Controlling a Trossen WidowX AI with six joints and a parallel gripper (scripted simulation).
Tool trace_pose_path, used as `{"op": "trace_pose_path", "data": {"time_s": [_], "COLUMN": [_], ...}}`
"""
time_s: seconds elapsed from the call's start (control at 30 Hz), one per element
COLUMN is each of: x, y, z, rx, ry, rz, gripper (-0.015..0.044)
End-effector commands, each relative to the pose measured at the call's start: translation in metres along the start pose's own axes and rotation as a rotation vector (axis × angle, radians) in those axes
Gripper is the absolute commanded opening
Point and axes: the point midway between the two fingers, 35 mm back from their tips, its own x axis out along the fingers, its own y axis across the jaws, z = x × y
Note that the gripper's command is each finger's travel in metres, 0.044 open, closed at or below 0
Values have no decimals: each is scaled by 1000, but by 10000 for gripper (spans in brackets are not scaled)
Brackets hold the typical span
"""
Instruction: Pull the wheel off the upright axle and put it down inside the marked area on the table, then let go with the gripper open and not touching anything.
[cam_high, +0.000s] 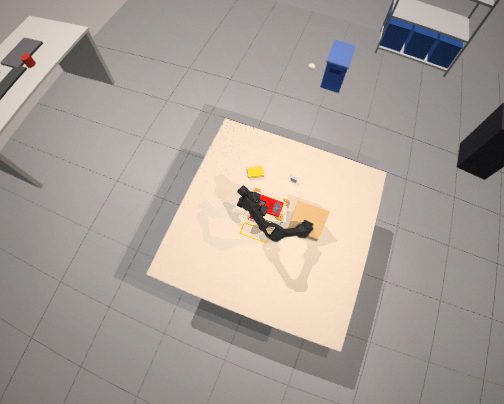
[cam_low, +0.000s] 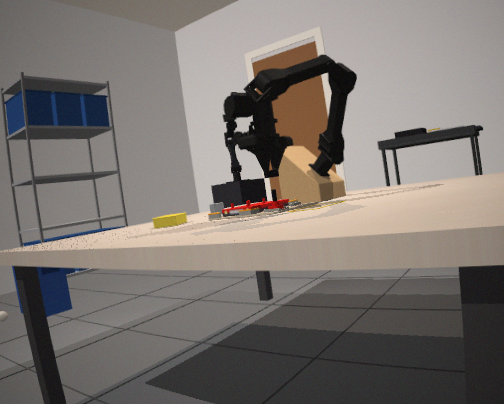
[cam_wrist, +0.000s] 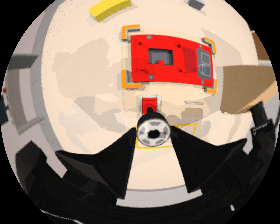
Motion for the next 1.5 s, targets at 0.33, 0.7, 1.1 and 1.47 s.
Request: {"op": "trace_pose_path", "data": {"time_s": [0.33,0.7,1.1,1.47], "x": [-3,-6,16,69], "y": [-30,-58,-58,-56], "z": [-60,-97,-97,-97], "rx": [4,2,1,1], "ry": [2,5,5,3], "rz": [-13,-15,-15,-14], "gripper": [0,0,0,0]}}
